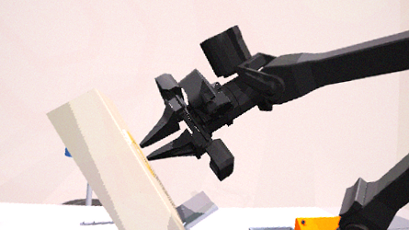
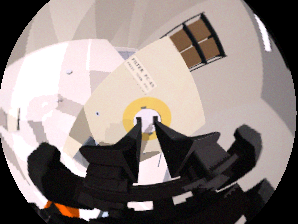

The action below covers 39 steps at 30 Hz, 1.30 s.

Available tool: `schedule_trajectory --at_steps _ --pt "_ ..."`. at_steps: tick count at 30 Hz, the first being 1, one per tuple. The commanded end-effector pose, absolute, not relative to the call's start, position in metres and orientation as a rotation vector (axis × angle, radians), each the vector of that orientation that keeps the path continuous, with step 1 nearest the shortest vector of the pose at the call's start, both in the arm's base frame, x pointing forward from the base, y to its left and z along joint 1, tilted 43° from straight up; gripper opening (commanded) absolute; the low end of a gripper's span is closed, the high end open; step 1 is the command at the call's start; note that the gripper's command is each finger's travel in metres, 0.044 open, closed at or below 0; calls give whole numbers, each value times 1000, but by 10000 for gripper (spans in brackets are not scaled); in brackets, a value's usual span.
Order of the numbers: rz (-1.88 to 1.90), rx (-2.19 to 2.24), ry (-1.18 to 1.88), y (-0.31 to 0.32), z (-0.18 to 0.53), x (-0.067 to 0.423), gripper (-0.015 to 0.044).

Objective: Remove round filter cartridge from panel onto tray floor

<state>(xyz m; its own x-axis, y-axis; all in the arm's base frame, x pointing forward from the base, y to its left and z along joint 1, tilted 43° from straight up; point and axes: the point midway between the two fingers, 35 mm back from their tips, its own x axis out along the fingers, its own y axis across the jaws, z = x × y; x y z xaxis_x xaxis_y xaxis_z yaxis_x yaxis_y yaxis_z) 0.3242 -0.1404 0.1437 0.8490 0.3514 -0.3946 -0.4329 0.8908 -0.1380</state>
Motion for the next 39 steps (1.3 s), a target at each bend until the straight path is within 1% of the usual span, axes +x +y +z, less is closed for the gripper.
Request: schedule_trajectory --at_steps 1,39 --pt "413 -226 373 -141 143 325 100" --pt "413 -226 372 -136 138 337 100"
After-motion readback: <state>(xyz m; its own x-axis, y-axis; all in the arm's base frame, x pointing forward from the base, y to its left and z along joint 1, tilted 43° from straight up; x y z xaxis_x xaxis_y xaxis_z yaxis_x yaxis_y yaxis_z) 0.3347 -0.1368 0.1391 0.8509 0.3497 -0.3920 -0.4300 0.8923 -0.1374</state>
